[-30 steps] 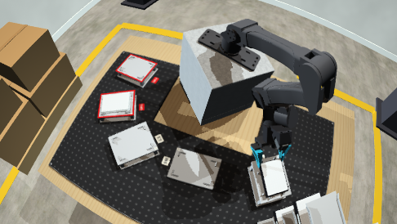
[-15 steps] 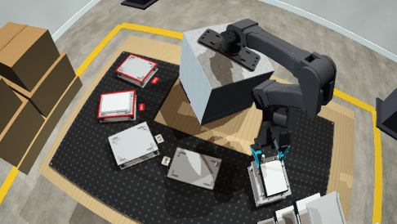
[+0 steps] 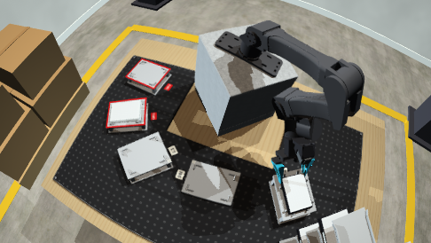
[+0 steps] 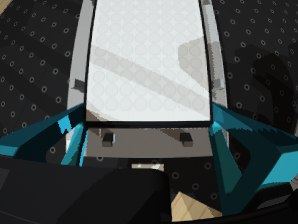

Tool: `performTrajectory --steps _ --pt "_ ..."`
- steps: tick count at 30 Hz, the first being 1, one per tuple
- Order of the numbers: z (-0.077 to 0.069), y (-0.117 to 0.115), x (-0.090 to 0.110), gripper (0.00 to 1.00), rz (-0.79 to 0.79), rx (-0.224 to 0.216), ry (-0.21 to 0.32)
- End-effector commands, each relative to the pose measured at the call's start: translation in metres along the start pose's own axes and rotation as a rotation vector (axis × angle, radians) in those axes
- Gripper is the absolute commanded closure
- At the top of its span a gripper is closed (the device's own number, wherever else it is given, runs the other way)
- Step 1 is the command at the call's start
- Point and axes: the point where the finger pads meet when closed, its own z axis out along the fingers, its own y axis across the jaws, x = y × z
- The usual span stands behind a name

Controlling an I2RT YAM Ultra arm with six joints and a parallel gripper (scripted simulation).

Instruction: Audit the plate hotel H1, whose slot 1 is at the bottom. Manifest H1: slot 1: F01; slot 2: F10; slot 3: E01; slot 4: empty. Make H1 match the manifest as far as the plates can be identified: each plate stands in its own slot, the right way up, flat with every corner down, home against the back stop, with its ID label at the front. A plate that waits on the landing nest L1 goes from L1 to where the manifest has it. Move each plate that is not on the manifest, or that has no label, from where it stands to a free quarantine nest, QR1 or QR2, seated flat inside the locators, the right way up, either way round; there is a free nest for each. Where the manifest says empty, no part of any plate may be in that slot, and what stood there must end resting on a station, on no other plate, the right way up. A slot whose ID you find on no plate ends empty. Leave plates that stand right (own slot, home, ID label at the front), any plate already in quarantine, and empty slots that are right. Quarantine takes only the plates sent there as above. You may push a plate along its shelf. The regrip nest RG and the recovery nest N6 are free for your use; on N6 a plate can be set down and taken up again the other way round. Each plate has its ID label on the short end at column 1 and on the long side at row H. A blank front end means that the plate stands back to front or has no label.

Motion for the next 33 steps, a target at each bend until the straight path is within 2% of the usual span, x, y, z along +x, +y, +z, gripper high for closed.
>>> performTrajectory --steps 1,15,16,30,33 --pt "0.0023 0.0012 -0.0035 0.07 0.004 -0.003 -0.014" --pt "0.0023 0.0011 -0.0035 0.07 0.004 -0.003 -0.014" --pt "0.0023 0.0011 -0.0035 0.0 0.004 -0.003 -0.014" --pt "0.0022 0.0011 -0.0035 0.0 0.004 -0.003 -0.014" --pt "-0.0016 0.0011 -0.0066 0.0 0.004 -0.003 -0.014"
